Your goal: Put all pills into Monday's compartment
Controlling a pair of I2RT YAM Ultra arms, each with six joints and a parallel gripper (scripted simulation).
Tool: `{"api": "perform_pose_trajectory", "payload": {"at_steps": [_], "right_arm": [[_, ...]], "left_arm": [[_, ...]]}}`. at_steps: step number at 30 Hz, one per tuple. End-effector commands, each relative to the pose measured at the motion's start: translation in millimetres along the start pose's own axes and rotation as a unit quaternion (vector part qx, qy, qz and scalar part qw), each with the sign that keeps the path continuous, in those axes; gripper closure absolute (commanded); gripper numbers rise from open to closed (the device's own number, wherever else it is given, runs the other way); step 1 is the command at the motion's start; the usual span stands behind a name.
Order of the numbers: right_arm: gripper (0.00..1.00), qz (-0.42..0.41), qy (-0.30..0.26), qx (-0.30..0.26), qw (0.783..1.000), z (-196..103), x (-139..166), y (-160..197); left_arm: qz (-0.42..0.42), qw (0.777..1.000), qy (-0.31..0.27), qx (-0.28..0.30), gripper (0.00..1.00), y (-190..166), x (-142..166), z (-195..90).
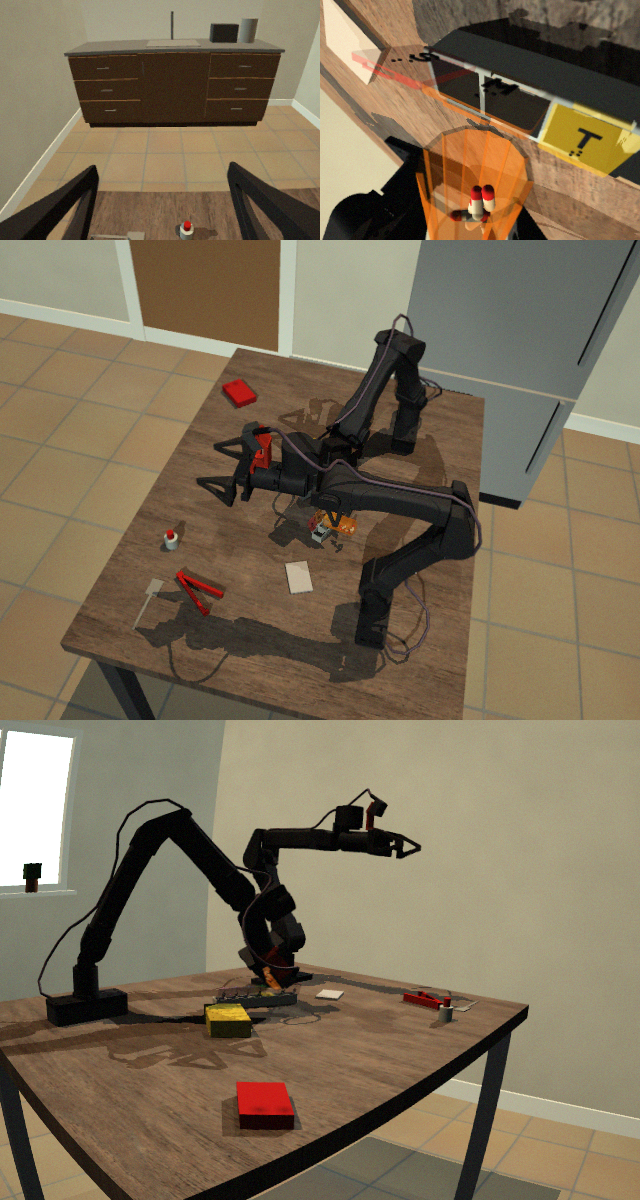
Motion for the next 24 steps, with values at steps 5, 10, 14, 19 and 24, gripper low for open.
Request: {"api": "perform_pose_trajectory", "payload": {"at_steps": [5, 10, 14, 19, 24], "right_arm": [[0.64, 0.000, 0.013, -0.012, 1.000, -3.6, 2.6, 3.0], [0.64, 0.000, 0.013, -0.012, 1.000, -3.6, 2.6, 3.0], [0.64, 0.000, 0.013, -0.012, 1.000, -3.6, 2.6, 3.0], [0.64, 0.016, 0.029, -0.019, 0.999, -7.2, -1.4, 3.8], [0.64, 0.017, 0.033, -0.020, 0.999, -7.9, -2.1, 3.8]], "left_arm": [[0.001, 1.000, -0.020, 0.003, 0.00, -2.1, -17.6, -3.8], [0.001, 1.000, -0.020, 0.003, 0.00, -2.1, -17.6, -3.8], [0.001, 1.000, -0.020, 0.003, 0.00, -2.1, -17.6, -3.8], [0.001, 1.000, -0.020, 0.003, 0.00, -2.1, -17.6, -3.8], [0.001, 1.000, -0.020, 0.003, 0.00, -2.1, -17.6, -3.8]]}}
Point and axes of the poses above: on each arm, the point where the finger pads meet when closed, its own z axis out along the fingers, its own y axis across the jaws, x = y × z, the point moved 1 cm from there along -z, back along the fingers, and after that the axes turned 11 degrees about -z, right-handed, at the moved point
